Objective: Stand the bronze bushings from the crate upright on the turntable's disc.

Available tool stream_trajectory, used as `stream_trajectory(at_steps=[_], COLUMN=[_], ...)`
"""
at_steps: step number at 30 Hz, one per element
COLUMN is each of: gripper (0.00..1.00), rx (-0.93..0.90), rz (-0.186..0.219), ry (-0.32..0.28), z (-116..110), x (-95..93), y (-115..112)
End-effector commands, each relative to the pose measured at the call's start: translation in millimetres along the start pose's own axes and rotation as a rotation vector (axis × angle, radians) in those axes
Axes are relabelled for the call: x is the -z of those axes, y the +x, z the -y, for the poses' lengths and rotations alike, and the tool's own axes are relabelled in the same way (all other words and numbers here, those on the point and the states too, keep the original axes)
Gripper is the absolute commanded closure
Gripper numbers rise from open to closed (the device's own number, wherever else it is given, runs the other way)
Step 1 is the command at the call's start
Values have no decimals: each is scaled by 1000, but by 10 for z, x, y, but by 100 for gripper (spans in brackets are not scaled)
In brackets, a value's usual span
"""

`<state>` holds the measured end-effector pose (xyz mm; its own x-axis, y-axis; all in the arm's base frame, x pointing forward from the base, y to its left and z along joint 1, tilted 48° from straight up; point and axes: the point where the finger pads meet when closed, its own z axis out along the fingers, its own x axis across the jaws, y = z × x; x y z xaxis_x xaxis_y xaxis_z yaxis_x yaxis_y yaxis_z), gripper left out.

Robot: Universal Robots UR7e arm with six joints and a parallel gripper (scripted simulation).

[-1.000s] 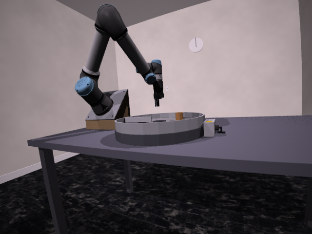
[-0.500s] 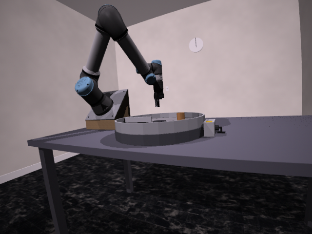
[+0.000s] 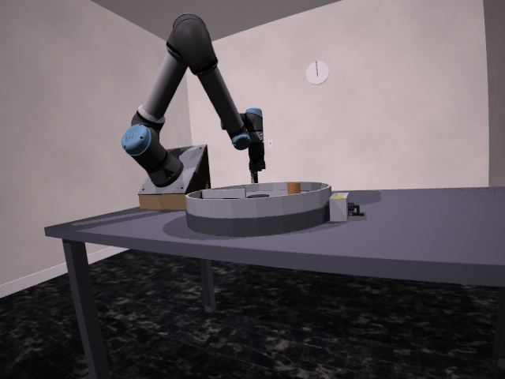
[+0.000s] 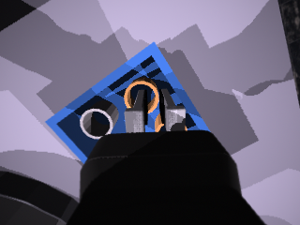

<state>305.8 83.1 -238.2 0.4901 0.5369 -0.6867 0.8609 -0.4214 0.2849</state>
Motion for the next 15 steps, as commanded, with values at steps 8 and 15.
stream_trajectory(at_steps=[8, 15], gripper=[64, 64], rx=[1, 1], rz=[-10, -11], ry=[-6, -7], z=[-20, -22], x=[-133, -125], y=[18, 23])
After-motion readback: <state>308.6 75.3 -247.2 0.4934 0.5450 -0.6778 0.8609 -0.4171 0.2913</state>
